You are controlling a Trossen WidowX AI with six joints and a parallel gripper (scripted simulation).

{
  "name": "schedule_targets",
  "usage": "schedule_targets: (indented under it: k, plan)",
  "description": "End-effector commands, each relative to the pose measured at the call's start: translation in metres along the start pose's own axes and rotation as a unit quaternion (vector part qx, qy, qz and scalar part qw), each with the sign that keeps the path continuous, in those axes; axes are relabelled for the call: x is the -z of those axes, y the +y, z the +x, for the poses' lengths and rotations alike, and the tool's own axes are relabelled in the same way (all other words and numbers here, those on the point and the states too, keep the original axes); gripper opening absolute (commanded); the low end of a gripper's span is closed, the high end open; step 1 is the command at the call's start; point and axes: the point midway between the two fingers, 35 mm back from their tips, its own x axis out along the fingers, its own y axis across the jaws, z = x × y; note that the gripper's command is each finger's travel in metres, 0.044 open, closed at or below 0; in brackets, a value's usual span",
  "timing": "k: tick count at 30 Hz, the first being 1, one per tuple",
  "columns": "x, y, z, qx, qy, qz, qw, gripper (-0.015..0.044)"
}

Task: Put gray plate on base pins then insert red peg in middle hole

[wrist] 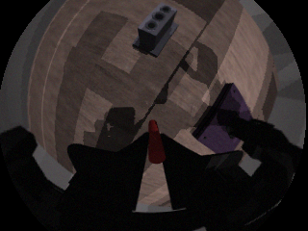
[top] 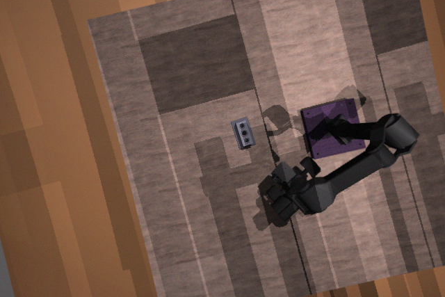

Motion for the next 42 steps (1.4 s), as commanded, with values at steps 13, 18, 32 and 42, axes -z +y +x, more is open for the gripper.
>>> schedule_targets:
  k: [13, 18, 32, 42]
  plan:
    - [-0.037, 0.014, 0.0, 0.001, -0.001, -0.001, 1.0, 0.0]
    - [-0.051, 0.017, -0.001, 0.001, -0.001, -0.001, 1.0, 0.0]
    - [-0.089, 0.024, -0.002, 0.0, -0.003, -0.001, 1.0, 0.0]
    - [-0.119, 0.026, -0.003, -0.002, -0.005, -0.001, 1.0, 0.0]
